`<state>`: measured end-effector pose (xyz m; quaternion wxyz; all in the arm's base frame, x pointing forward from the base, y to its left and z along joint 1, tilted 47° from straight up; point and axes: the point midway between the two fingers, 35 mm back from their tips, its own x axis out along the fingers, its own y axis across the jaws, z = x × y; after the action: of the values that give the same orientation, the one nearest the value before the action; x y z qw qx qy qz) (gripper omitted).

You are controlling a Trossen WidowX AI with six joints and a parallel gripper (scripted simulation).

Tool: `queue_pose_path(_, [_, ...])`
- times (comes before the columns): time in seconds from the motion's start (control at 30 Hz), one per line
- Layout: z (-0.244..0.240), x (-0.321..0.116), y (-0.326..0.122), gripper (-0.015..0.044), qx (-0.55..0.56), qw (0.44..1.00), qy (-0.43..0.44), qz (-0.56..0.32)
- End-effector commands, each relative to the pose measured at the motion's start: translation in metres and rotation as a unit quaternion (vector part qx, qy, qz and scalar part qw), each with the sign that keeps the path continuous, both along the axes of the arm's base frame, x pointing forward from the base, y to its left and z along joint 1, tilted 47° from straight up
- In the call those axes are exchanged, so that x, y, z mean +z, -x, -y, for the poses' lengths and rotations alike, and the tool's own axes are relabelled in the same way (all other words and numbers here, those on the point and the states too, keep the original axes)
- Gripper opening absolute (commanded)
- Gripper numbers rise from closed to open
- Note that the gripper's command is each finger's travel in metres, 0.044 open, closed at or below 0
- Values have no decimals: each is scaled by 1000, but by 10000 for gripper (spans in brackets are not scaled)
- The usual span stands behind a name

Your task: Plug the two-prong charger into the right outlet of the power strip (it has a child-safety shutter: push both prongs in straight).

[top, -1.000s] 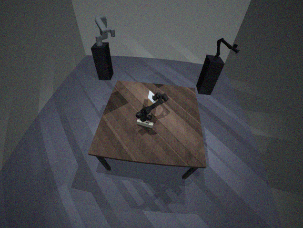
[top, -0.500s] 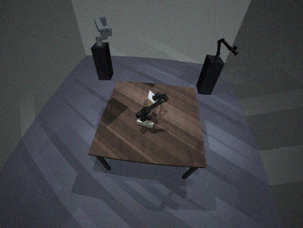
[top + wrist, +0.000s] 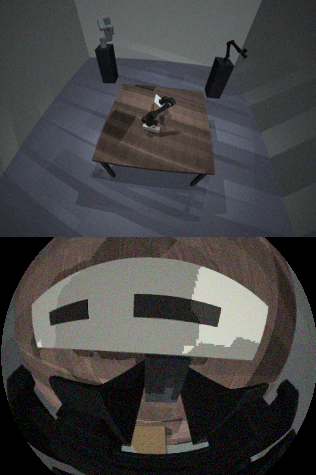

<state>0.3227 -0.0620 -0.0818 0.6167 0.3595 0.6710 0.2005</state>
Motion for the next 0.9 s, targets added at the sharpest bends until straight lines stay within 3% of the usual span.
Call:
queue_pose_path(0.0, [2,1,-7,0,-2,1000,3,7])
queue_pose_path(0.87, [-1,0,2,0,-2,1000,3,7])
